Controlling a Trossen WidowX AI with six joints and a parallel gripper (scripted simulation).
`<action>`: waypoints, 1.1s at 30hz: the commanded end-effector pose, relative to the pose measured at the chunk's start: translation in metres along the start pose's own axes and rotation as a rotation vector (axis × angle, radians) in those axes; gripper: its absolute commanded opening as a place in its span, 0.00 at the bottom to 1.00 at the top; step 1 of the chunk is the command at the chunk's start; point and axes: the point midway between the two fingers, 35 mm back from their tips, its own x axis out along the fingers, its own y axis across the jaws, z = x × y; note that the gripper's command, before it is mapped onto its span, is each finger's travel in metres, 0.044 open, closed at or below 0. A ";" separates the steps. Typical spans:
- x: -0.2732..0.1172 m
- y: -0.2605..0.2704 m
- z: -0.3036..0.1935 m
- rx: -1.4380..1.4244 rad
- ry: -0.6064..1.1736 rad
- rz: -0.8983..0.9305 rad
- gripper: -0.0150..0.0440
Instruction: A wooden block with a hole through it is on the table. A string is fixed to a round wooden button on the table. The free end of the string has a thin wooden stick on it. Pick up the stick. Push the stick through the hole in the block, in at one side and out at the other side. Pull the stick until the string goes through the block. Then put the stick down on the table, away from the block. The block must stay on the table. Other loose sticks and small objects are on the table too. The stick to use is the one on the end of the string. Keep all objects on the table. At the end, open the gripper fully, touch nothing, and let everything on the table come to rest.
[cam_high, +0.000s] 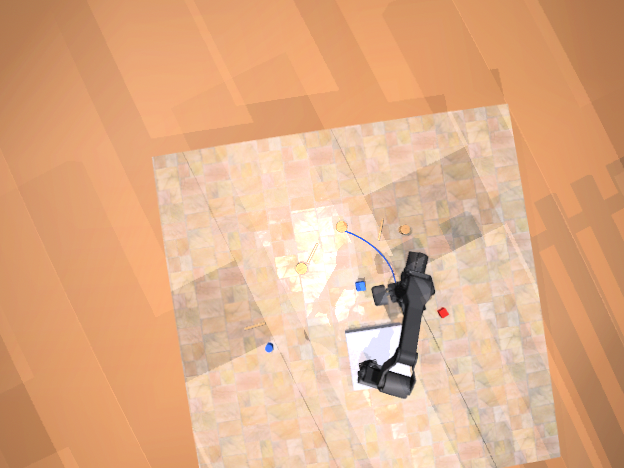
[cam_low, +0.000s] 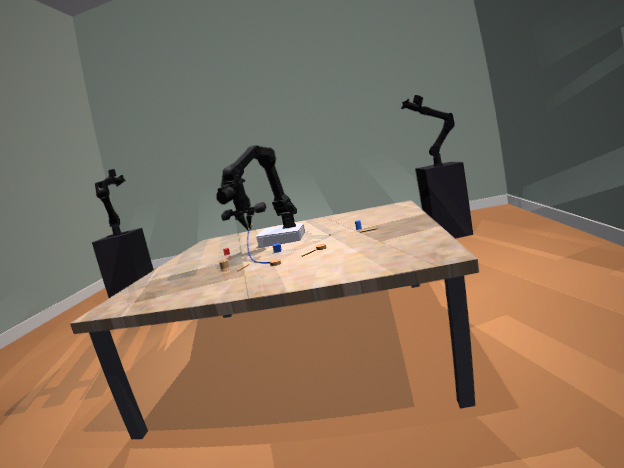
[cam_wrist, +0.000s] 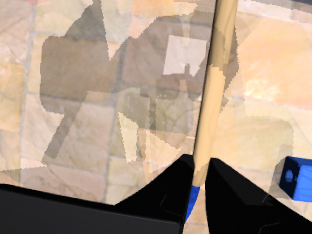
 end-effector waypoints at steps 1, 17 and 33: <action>-0.005 -0.002 -0.003 0.005 -0.023 0.003 0.25; -0.024 -0.010 -0.011 0.013 -0.090 0.006 0.25; -0.034 -0.008 -0.017 0.209 -0.108 -0.032 0.25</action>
